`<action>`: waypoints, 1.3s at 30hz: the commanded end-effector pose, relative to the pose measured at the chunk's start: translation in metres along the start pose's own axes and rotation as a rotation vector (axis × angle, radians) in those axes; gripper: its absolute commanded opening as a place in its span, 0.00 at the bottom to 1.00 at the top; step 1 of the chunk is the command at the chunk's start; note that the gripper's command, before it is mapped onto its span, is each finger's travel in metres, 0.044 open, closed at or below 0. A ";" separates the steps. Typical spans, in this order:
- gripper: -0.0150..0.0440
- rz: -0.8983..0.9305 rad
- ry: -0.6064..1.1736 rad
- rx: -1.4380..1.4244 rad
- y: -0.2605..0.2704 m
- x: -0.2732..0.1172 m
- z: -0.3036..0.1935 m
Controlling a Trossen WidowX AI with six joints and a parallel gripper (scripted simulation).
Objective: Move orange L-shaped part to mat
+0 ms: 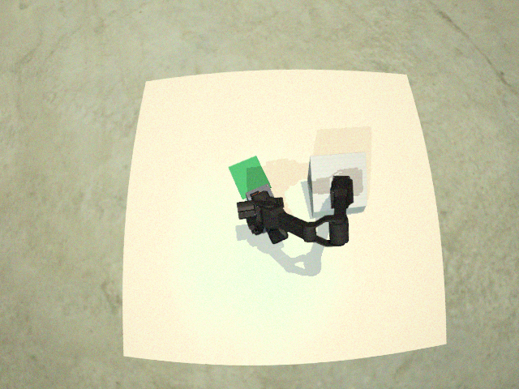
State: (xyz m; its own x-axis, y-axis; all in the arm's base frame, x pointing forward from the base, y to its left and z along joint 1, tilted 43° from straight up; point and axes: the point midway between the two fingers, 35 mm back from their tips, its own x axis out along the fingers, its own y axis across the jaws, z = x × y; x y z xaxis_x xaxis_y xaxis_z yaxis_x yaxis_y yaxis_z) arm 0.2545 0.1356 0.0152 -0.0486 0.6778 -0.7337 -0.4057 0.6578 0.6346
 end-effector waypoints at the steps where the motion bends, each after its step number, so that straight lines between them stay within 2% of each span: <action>1: 0.56 -0.001 0.008 0.010 -0.001 0.002 -0.003; 19: 0.56 0.000 0.001 0.002 0.000 0.000 -0.001; 28: 0.56 -0.002 0.008 0.010 0.010 -0.014 -0.003; 31: 0.56 -0.009 0.010 0.010 0.005 -0.035 0.000; 36: 0.56 -0.008 0.011 0.011 -0.002 -0.098 -0.001; 39: 0.56 -0.006 0.011 0.011 -0.002 -0.108 -0.002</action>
State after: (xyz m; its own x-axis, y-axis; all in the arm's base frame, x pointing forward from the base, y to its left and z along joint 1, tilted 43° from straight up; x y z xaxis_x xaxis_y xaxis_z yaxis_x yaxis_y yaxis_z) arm 0.2583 0.0749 0.0784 -0.0578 0.6711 -0.7391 -0.3894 0.6665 0.6357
